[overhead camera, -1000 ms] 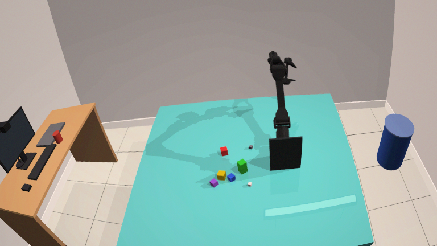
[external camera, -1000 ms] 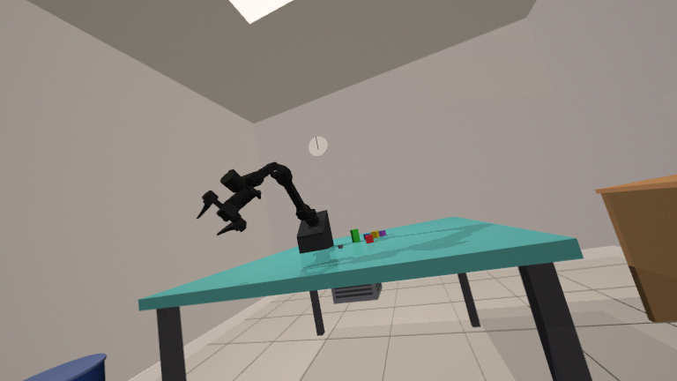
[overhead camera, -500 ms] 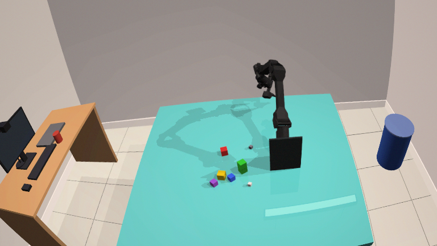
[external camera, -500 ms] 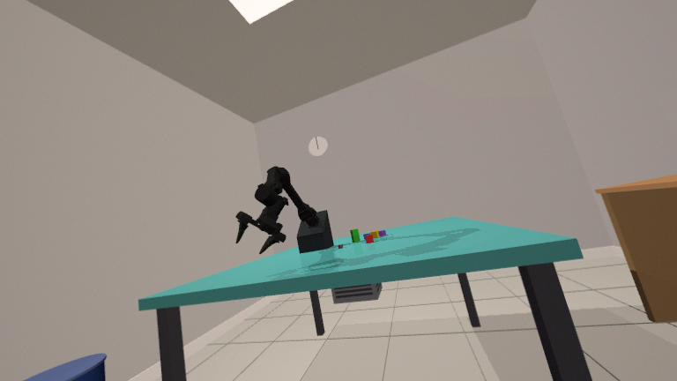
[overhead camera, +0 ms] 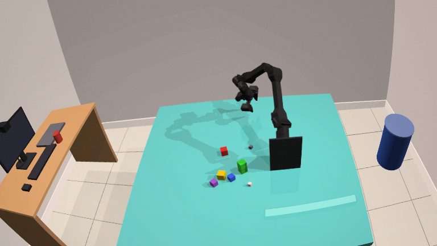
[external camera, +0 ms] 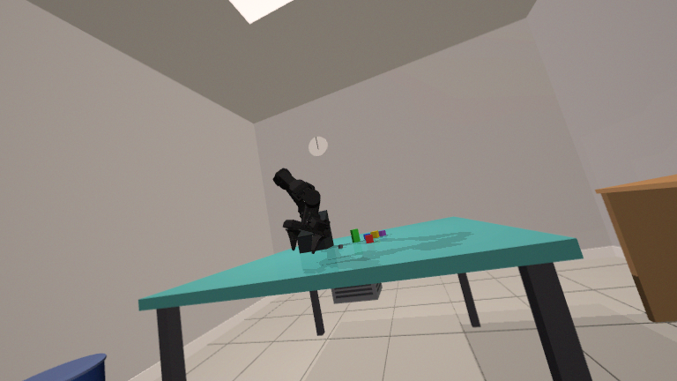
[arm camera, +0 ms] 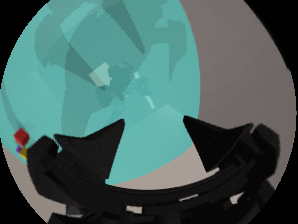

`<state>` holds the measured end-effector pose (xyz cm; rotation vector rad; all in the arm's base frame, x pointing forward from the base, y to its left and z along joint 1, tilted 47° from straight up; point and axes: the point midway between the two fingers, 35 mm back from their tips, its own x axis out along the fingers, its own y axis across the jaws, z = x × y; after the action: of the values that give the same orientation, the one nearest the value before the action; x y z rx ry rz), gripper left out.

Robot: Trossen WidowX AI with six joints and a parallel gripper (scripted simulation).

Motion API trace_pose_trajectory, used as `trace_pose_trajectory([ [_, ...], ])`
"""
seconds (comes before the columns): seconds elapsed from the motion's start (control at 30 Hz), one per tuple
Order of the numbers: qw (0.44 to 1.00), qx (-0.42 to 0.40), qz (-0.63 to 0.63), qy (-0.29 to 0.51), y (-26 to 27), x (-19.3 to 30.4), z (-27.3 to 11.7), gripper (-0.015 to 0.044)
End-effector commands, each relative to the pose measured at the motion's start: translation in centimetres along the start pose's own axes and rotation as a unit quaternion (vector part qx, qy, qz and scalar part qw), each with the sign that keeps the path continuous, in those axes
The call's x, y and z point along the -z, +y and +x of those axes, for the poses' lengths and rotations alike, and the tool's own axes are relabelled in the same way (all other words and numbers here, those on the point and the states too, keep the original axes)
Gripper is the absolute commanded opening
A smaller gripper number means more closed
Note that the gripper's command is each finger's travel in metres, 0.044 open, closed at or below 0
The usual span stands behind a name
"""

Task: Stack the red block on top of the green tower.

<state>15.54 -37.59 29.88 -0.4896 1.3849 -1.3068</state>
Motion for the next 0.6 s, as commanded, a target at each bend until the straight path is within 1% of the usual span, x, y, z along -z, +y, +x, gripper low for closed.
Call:
trace_pose_trajectory([
  [0.0,0.999,-0.034,-0.028,-0.017,4.5,-1.7,-1.0,0.044],
  [0.27,0.991,-0.09,-0.089,-0.051,13.3,-3.9,-4.6,0.044],
  [0.57,0.974,-0.134,-0.165,-0.083,22.2,-4.1,-9.6,0.044],
])
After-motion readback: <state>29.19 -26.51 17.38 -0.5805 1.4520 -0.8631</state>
